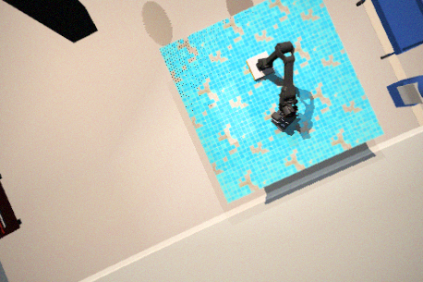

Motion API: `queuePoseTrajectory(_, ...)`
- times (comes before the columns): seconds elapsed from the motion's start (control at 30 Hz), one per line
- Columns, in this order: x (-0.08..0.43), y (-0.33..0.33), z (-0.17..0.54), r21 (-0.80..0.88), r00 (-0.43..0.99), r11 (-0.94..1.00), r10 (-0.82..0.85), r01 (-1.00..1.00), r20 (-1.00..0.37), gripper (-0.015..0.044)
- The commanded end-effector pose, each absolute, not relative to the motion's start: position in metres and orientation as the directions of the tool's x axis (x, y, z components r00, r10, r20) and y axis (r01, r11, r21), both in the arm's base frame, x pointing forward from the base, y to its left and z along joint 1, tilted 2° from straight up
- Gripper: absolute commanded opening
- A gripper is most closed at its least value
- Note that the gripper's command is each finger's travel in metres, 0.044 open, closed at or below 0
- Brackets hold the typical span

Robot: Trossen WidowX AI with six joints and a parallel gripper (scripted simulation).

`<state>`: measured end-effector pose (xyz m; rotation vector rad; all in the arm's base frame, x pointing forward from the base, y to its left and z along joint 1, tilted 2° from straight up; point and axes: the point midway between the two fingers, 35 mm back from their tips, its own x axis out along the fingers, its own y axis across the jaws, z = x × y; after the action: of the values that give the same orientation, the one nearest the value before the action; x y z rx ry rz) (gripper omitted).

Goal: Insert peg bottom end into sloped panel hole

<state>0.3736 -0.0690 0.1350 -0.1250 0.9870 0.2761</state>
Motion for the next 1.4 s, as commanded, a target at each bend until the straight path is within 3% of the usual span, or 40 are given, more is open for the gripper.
queuePoseTrajectory(0.0,0.372,-0.069,0.134,0.021,0.519,0.958,0.174,-0.287,-0.837,0.0000)
queuePoseTrajectory(1.37,0.377,-0.068,0.122,0.021,0.520,0.958,0.174,-0.287,-0.836,0.0000)
